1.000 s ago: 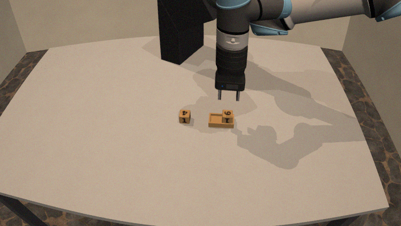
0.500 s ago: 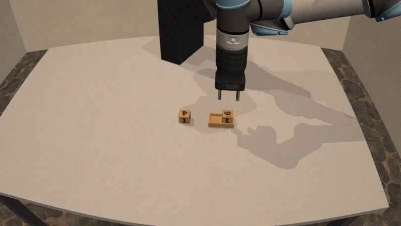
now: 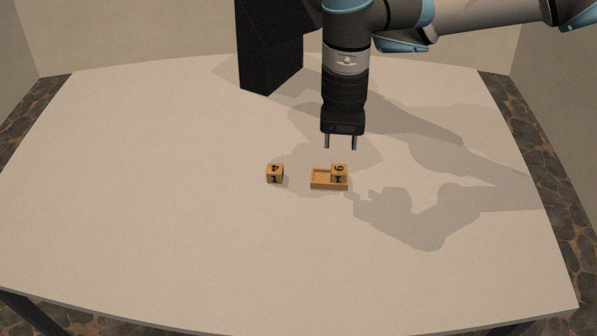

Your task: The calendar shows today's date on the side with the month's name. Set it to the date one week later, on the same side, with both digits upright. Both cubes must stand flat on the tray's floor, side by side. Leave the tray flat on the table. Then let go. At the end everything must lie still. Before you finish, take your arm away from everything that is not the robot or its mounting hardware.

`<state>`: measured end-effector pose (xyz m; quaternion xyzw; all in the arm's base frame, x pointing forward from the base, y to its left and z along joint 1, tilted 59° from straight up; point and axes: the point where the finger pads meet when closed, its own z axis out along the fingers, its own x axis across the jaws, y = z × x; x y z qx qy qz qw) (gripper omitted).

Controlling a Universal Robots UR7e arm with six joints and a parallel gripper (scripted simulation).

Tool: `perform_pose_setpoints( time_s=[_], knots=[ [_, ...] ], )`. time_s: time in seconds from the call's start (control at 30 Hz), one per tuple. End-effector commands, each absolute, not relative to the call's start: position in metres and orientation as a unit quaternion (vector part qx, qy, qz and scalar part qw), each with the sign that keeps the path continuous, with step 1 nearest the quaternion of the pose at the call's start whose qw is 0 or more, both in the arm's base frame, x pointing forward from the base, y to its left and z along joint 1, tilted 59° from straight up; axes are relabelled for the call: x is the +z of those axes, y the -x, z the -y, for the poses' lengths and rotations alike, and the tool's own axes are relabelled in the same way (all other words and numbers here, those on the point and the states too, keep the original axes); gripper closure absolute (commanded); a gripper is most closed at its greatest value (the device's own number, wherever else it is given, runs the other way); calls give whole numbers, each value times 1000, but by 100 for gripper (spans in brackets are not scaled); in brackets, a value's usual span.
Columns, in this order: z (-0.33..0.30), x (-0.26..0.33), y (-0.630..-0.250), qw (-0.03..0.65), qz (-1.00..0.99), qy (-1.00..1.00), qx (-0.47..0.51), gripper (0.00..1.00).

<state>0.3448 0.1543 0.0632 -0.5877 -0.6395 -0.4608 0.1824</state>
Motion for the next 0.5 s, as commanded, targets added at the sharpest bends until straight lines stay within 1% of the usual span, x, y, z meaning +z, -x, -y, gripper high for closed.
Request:
perform_pose_setpoints(
  time_s=[0.0,0.47],
  knots=[
    [-155,63,-344,183,640,587,-461,13],
    [-161,60,-344,185,639,587,-461,13]
  ],
)
